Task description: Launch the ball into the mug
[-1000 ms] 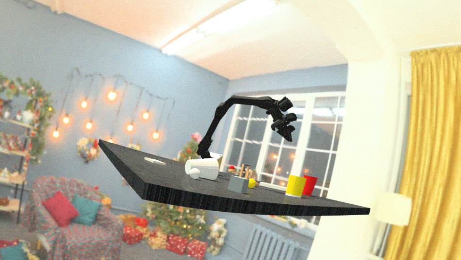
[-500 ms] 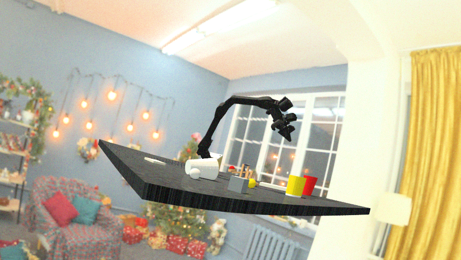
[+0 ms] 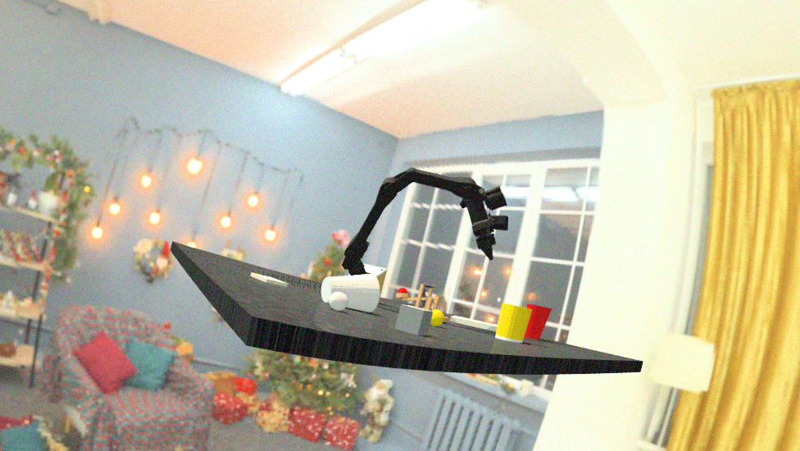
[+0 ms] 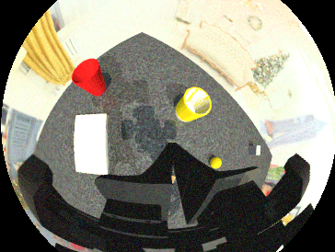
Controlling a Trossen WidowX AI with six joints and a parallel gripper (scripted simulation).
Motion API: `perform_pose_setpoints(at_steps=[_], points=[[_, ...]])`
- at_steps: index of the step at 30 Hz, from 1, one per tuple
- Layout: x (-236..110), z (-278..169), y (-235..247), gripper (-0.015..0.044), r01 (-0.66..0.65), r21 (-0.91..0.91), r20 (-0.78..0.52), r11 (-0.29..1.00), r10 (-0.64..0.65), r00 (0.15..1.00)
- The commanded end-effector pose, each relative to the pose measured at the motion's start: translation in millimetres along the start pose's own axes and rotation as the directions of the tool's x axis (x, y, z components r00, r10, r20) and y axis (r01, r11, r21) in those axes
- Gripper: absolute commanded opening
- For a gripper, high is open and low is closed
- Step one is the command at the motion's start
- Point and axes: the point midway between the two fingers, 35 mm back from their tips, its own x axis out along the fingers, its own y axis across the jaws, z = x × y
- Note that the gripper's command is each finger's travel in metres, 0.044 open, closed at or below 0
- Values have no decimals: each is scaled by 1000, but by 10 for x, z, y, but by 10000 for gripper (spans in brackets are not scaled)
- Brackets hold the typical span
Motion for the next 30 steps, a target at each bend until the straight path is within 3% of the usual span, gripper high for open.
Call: perform_pose_setpoints(at_steps=[1,14,30], points=[[27,-193,235,0,1,-150,-62,989,-11,998],[8,-774,764,0,-48,-538,-208,842,-77,975],[-95,-1512,1098,0,-178,-863,-324,473,-248,913]])
